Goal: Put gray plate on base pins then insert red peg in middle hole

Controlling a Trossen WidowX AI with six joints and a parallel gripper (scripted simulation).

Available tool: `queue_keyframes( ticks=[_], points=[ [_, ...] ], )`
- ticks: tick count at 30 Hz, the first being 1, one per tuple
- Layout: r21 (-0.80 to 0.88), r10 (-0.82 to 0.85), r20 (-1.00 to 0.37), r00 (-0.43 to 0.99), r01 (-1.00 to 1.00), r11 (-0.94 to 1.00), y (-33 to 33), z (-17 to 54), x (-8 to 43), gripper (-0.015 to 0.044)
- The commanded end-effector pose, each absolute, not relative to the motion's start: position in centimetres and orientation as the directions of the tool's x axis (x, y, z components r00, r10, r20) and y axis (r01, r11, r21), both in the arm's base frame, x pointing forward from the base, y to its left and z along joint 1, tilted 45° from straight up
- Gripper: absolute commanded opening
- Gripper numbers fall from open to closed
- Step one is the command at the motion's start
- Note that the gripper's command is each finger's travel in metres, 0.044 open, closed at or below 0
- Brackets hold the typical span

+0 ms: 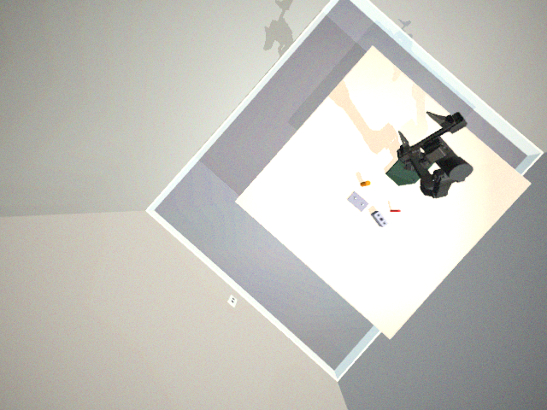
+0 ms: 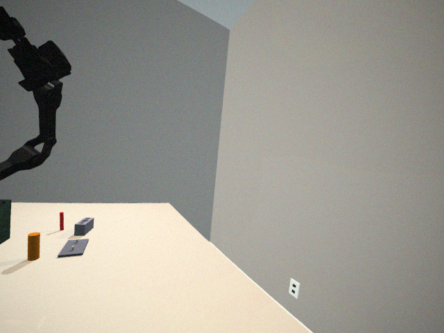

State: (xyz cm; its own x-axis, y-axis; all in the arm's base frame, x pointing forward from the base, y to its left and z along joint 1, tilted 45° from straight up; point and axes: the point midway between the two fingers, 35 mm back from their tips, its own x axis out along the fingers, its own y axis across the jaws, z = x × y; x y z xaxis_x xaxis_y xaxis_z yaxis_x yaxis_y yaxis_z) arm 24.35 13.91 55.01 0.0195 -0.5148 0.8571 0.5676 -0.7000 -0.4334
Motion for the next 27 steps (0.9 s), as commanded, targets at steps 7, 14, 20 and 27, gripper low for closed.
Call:
queue_keyframes(
  ticks=[7,14,20,27],
  points=[
    [-0.401,-0.565,0.824,-0.031,0.673,-0.622,12.0,58.1,17.5,0.0440],
    [-0.357,-0.716,0.694,-0.067,0.832,-0.425,6.6,60.7,7.9,0.0440],
    [-0.331,-0.857,0.515,-0.017,0.918,-0.217,-1.6,60.7,2.6,0.0440],
    [-0.326,-0.956,0.264,0.125,0.945,0.034,-11.9,58.1,1.8,0.0440]
  ],
)
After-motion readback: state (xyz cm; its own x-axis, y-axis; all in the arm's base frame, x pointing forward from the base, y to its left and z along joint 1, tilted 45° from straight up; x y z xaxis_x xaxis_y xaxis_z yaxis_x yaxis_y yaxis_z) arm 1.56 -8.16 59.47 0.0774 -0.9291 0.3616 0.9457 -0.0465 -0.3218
